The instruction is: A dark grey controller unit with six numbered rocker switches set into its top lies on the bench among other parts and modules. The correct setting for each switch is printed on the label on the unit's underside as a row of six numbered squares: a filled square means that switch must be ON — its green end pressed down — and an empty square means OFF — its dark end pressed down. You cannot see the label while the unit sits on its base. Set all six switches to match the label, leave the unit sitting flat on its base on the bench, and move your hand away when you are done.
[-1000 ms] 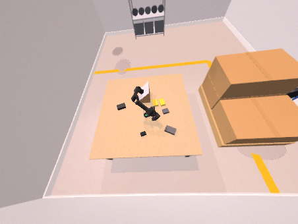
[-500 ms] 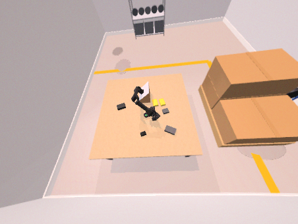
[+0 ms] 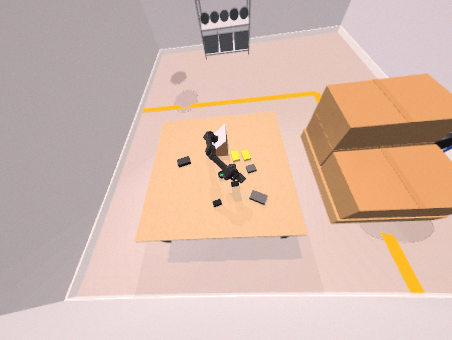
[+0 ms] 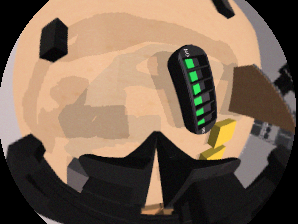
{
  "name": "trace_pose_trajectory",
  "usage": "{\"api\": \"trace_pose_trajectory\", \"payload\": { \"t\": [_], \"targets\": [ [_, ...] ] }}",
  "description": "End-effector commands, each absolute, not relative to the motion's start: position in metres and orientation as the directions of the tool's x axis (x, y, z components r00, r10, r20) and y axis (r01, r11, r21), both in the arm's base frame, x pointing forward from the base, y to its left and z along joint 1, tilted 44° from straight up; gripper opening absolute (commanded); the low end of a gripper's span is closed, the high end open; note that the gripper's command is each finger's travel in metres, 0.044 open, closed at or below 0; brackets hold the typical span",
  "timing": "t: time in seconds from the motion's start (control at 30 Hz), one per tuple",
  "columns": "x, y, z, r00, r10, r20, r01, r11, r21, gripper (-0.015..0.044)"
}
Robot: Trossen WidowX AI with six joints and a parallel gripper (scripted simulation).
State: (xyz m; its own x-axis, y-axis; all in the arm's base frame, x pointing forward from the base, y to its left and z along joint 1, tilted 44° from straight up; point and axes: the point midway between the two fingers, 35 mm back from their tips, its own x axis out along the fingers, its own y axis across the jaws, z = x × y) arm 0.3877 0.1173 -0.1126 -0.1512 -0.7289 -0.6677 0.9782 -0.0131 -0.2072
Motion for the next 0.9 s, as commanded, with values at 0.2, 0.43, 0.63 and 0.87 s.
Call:
{"api": "trace_pose_trajectory", "payload": {
  "t": [0.2,0.43,0.63,0.87],
  "targets": [
    [0.393,0.113,-0.097,-0.104,-0.709,-0.697,0.976,0.064,-0.210,0.0000],
    [0.391,0.101,-0.081,-0.038,-0.673,-0.739,0.966,0.165,-0.200,0.0000],
    [0.383,0.088,-0.067,0.022,-0.643,-0.766,0.950,0.251,-0.184,0.0000],
    [0.368,0.070,-0.052,0.095,-0.610,-0.786,0.923,0.349,-0.159,0.0000]
  ]
}}
